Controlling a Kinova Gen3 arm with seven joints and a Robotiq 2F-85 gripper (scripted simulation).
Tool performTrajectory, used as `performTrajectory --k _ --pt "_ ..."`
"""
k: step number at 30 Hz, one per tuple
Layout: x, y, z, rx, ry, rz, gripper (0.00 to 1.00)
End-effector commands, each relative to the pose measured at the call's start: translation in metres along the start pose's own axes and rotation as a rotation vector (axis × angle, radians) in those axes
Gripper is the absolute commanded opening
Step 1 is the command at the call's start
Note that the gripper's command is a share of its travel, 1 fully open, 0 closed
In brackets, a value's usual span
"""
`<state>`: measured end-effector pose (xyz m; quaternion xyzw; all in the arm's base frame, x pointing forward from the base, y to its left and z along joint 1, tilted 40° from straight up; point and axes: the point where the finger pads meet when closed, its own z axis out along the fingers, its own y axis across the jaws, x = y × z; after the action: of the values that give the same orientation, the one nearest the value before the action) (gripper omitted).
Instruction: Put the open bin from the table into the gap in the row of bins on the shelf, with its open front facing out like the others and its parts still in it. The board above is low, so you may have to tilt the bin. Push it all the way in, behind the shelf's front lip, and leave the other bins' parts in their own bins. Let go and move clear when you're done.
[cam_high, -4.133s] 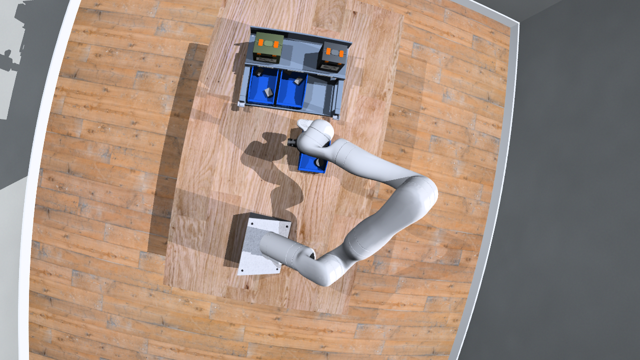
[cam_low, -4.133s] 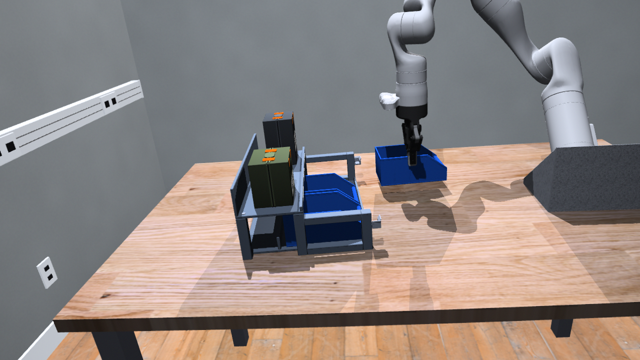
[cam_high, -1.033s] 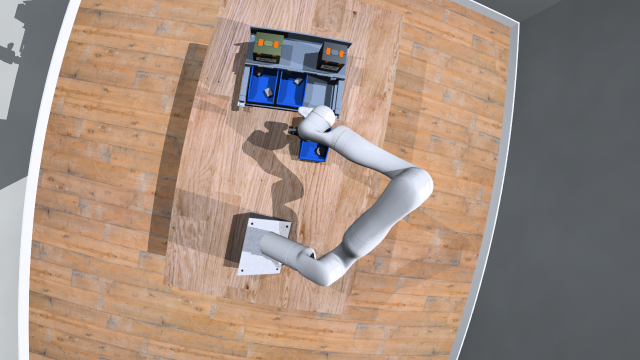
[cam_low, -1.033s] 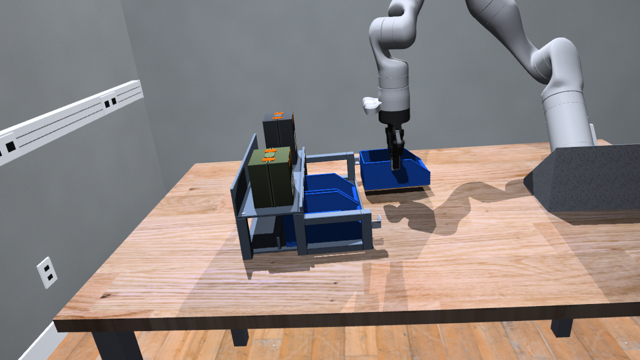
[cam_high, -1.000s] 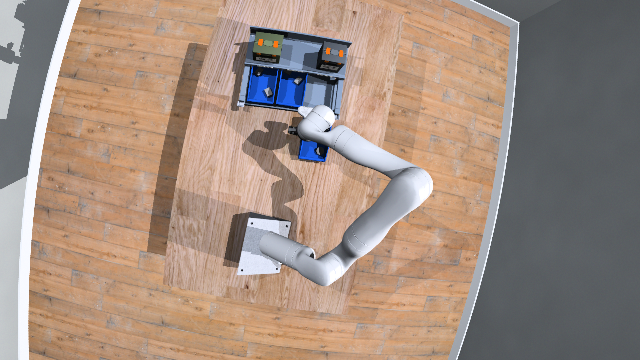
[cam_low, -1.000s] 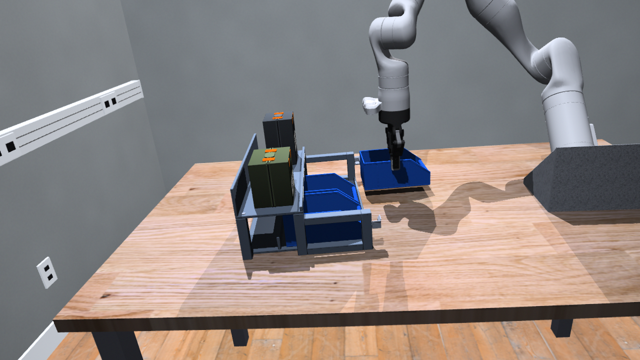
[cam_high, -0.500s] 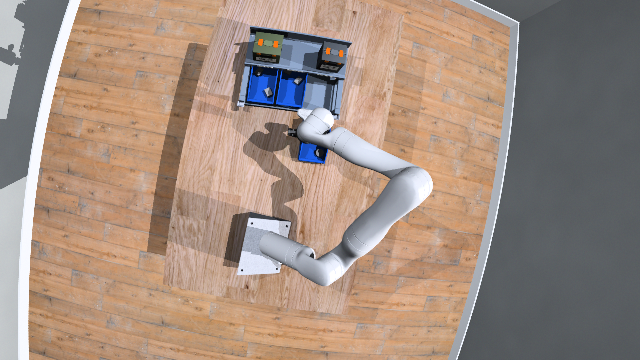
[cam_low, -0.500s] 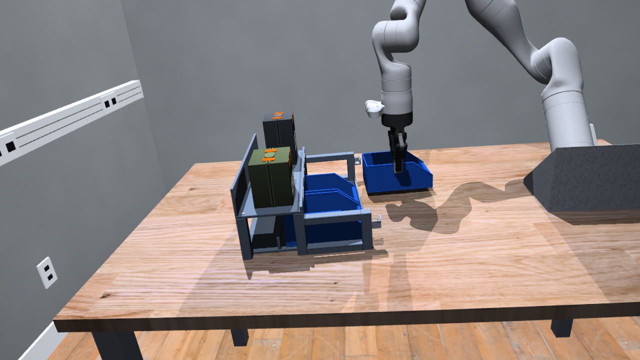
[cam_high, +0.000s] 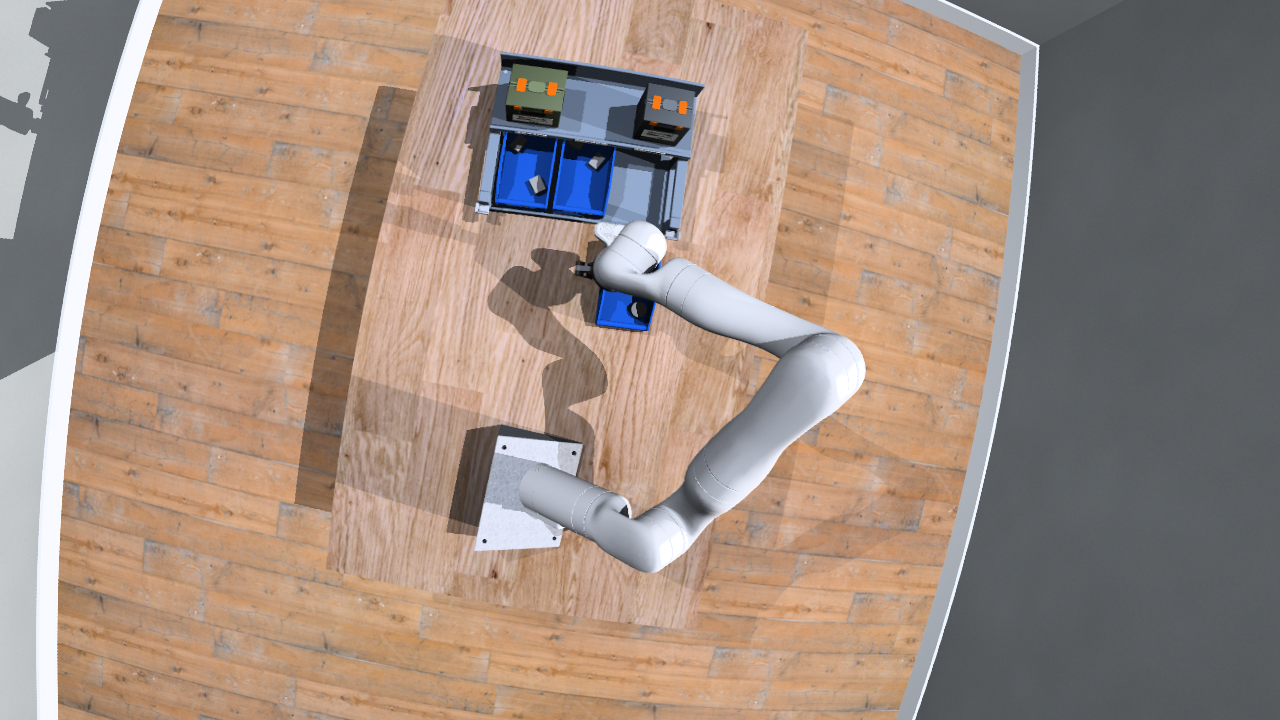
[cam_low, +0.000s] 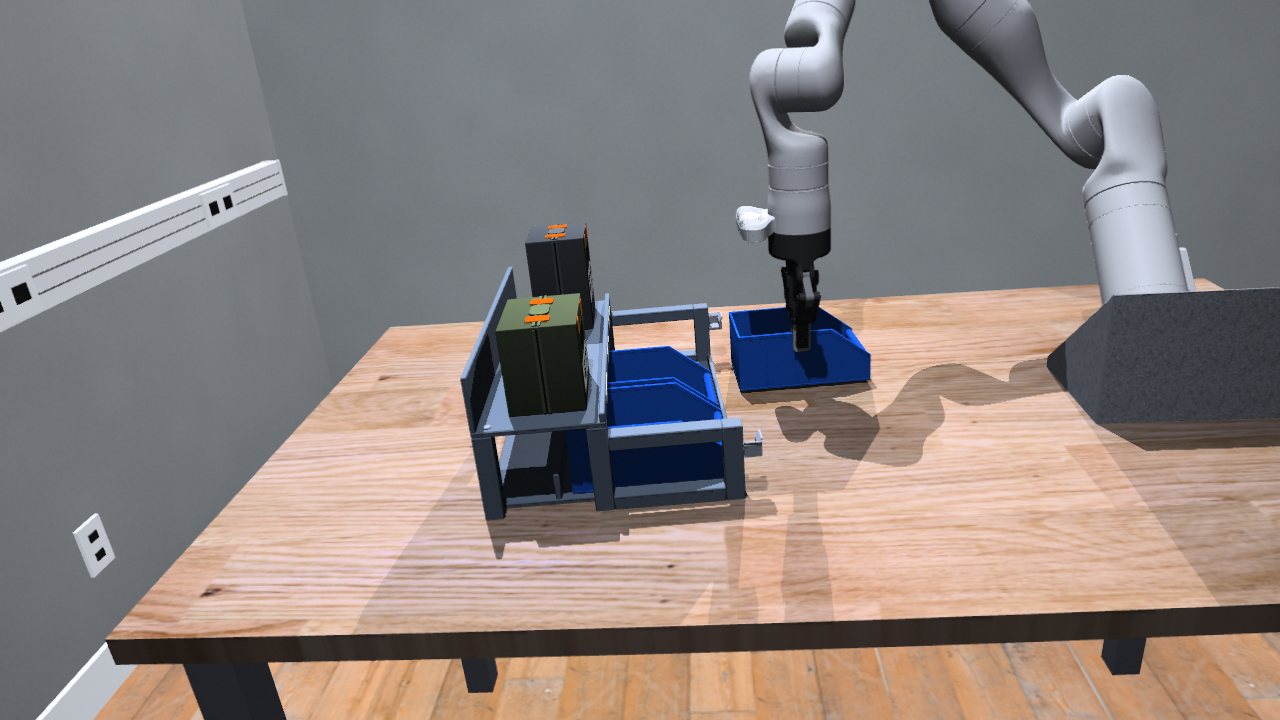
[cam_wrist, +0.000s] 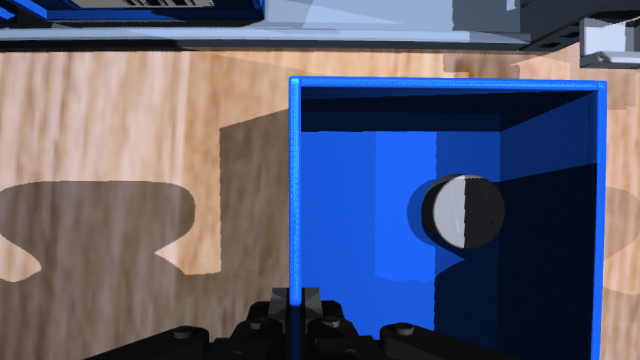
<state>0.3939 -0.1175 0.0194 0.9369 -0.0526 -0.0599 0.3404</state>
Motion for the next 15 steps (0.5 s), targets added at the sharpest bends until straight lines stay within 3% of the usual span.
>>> performTrajectory --k 1,15 --pt "0.0005 -0.0005 -0.0009 0.001 0.004 0.0 0.1" --pt "-0.0031 -0.0007 0.0033 0.001 0.004 0.0 0.1"
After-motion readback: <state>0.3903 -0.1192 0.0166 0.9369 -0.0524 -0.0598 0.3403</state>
